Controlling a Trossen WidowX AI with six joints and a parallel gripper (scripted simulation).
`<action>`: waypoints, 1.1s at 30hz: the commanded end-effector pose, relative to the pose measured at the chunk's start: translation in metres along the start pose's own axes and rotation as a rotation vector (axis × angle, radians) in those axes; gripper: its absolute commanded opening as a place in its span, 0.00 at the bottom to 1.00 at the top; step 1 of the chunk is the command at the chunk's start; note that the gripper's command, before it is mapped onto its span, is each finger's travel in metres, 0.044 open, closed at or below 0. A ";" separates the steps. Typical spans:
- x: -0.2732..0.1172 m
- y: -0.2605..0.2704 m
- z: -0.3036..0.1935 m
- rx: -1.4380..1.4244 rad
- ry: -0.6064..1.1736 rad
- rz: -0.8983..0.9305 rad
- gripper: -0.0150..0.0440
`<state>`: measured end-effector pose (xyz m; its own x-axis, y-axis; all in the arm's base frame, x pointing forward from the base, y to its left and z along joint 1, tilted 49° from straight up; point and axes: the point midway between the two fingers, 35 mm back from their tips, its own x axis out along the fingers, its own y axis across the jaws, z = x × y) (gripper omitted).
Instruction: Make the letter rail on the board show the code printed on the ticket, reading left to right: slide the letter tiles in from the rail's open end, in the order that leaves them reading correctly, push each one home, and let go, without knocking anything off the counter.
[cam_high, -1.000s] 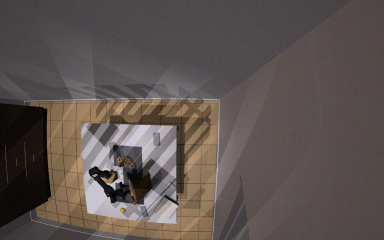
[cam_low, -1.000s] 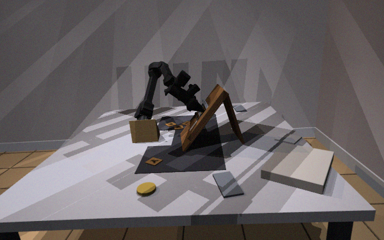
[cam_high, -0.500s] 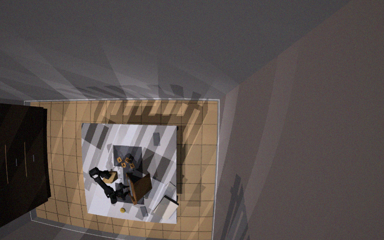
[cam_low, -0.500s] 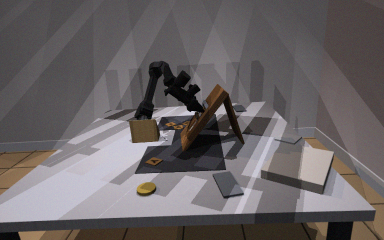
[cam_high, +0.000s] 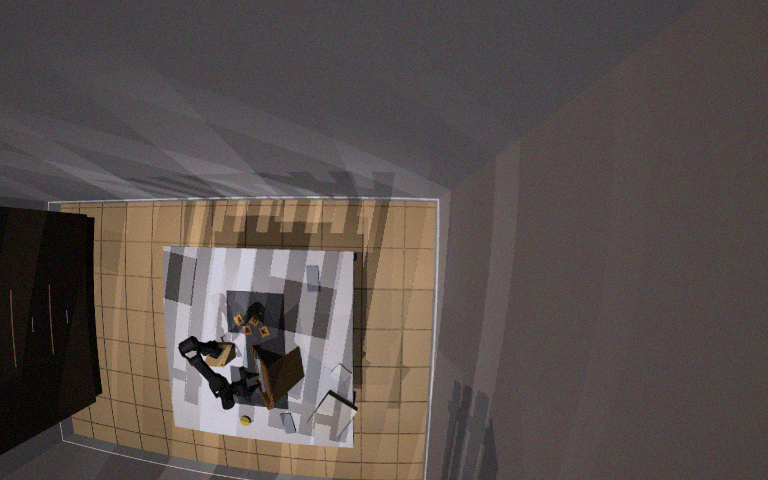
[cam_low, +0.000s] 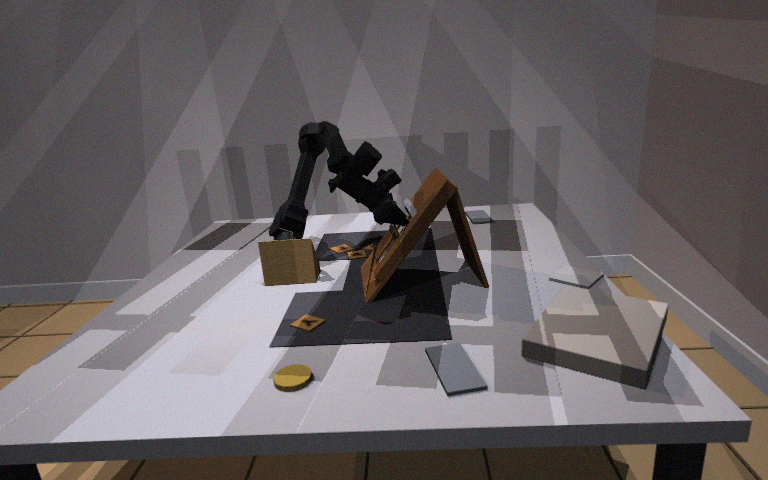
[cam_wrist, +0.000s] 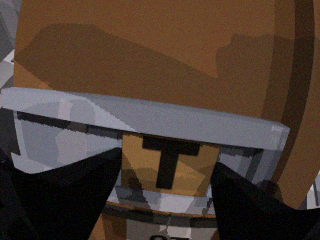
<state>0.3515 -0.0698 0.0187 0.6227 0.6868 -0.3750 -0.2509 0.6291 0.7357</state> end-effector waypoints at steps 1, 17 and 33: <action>0.000 -0.002 0.000 -0.001 0.000 0.006 0.25; 0.000 -0.011 0.000 -0.002 0.000 0.006 0.25; 0.000 -0.017 0.000 -0.001 0.000 -0.001 0.39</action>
<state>0.3560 -0.0809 0.0058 0.6227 0.6865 -0.3755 -0.2509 0.6298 0.7351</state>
